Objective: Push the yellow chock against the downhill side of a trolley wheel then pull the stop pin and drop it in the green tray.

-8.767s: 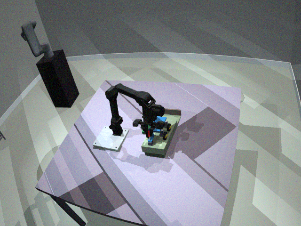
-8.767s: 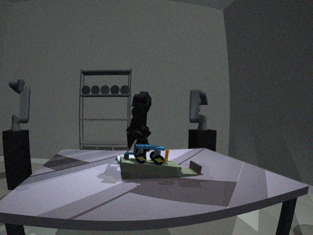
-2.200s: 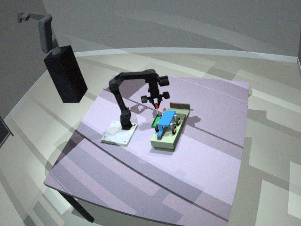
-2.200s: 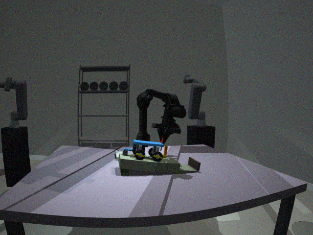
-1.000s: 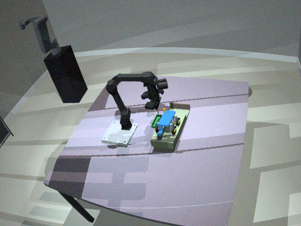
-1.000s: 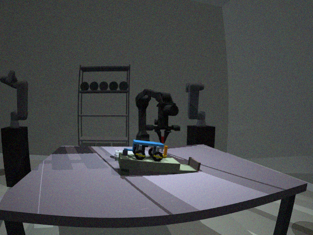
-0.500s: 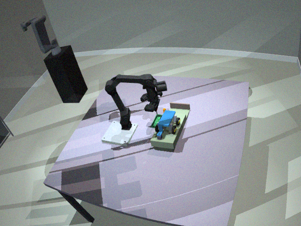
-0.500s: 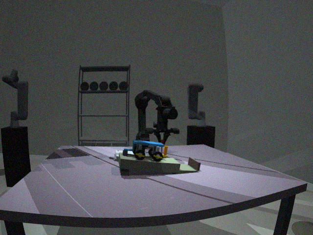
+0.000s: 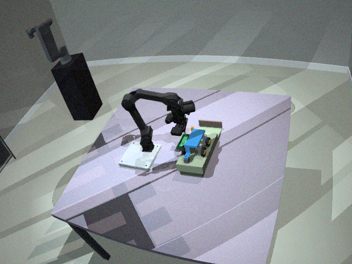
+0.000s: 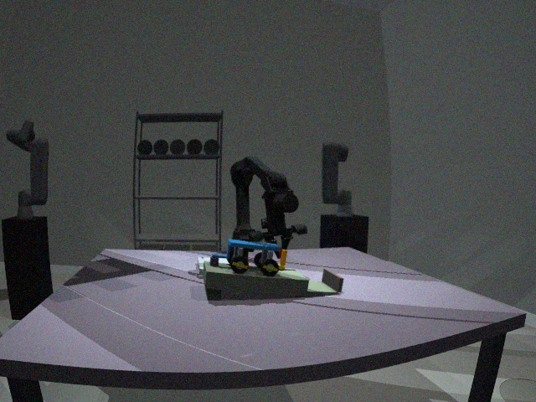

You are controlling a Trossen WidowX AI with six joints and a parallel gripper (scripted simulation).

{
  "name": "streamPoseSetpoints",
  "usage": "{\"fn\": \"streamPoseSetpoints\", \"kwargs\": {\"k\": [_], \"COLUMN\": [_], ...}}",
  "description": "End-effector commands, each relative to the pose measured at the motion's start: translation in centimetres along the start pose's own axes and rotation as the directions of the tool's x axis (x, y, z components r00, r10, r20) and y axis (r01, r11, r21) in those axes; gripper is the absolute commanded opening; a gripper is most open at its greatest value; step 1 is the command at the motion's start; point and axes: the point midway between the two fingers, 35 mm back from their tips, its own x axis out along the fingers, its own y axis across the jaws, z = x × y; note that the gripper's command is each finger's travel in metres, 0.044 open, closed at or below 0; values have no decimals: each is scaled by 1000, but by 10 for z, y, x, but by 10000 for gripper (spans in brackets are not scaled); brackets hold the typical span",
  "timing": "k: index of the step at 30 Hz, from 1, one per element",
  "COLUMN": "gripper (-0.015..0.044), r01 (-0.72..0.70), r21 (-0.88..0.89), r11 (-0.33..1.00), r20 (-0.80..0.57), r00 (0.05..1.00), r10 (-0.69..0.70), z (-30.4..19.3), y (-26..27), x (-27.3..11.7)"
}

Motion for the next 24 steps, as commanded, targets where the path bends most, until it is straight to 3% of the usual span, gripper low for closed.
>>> {"fn": "streamPoseSetpoints", "kwargs": {"k": [1, 13, 20, 24], "gripper": [0, 0, 184, 190], "r01": [29, 31, 31, 30], "r21": [-4, -4, -4, -4], "r11": [1000, 1000, 1000, 1000], "r20": [0, 0, 0, 0], "r00": [1000, 1000, 1000, 1000], "r10": [-29, -31, -31, -30], "z": [1, 2, 2, 2], "y": [-5, -16, -12, -9], "x": [13, 38, 38, 38]}}
